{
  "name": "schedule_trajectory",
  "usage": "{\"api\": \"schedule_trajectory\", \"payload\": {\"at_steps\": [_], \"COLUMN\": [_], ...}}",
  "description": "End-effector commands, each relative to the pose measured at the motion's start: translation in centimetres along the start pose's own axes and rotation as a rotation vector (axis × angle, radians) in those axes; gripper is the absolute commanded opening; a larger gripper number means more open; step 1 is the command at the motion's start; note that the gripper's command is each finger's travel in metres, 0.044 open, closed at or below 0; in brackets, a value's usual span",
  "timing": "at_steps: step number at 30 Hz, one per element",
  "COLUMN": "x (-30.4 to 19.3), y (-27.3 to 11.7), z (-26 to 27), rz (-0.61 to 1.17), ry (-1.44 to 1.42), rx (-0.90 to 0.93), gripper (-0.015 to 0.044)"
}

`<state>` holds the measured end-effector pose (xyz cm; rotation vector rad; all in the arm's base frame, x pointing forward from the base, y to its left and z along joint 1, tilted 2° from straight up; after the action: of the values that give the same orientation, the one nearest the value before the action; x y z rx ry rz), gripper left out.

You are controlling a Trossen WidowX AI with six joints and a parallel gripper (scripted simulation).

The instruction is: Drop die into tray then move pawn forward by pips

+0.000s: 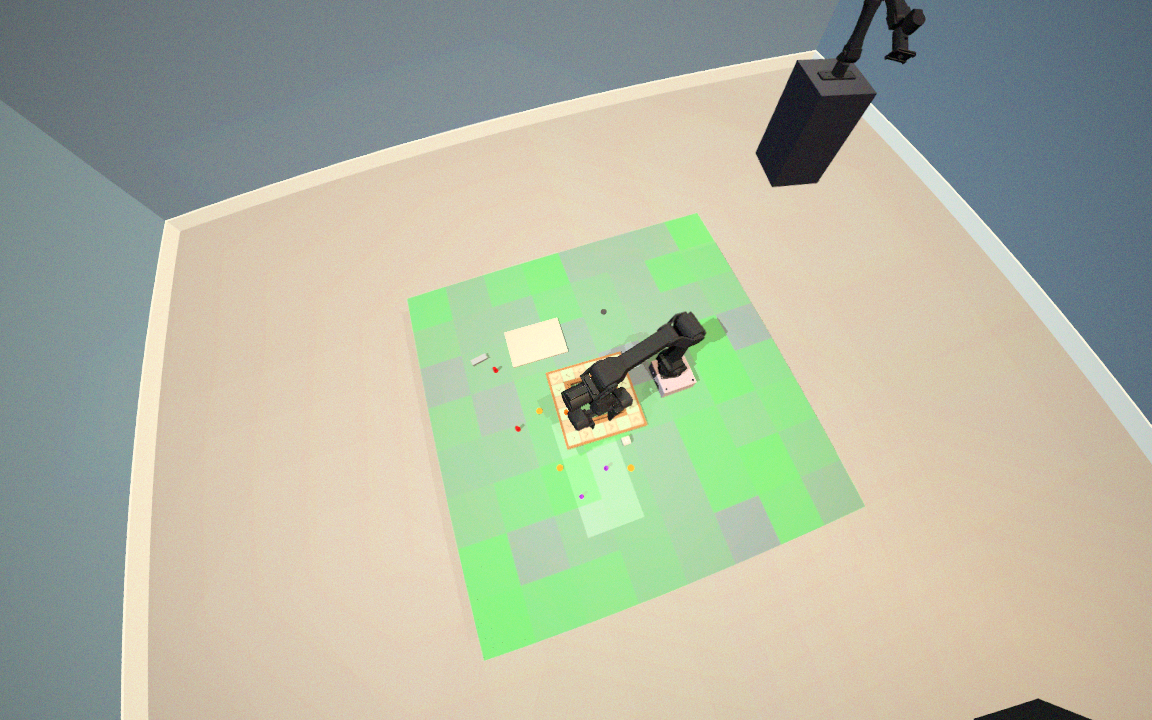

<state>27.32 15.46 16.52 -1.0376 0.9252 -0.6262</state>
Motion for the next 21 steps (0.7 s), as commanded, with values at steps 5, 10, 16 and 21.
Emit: {"api": "schedule_trajectory", "payload": {"at_steps": [5, 10, 16, 21], "x": [-5.1, -6.5, -6.1, -5.6], "y": [8.5, 10.6, 10.6, 11.9], "z": [-4.9, -6.7, -6.3, -6.7], "rz": [-0.113, -0.127, -0.128, -0.128], "ry": [-1.006, -1.342, -1.351, -1.35], "rx": [-0.278, -0.374, -0.376, -0.376], "gripper": [0.0275, 0.0275, 0.0275, 0.0275]}}
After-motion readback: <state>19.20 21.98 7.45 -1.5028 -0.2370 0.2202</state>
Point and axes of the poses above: the point midway between the two fingers, 35 mm back from their tips, its own y axis out along the fingers, its own z axis across the jaws, x = y × z, the point moved 2 cm from there along -y, back along the fingers, and after that the axes turned 8 degrees about -y, right-handed, at the moved point
